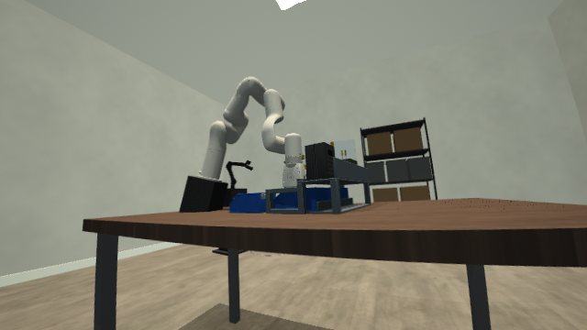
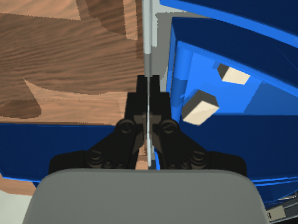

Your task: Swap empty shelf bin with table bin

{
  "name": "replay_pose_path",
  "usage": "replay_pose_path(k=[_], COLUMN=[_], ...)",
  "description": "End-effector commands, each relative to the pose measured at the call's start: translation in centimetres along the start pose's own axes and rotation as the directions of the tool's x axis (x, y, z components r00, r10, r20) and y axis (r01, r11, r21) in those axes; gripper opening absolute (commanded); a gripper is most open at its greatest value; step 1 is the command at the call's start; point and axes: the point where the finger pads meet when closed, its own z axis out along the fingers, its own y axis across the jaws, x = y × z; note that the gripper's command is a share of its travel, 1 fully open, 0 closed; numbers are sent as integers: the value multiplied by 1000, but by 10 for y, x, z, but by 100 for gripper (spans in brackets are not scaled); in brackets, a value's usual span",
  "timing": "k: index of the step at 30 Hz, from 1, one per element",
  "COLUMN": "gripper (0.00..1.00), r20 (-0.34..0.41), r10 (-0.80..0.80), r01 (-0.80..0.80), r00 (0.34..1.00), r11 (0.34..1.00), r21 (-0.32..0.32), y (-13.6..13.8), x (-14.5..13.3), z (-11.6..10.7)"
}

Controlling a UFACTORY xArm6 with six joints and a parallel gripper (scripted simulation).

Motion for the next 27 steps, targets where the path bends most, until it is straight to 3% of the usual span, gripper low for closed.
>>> replay_pose_path(k=[1, 27], gripper=[0, 0], r20=[-1, -1], r10=[0, 0], r01=[0, 0], r00=[1000, 1000], r11=[1000, 1000], r21=[-3, -3], y=[-1, -18], x=[0, 0], z=[-4, -27])
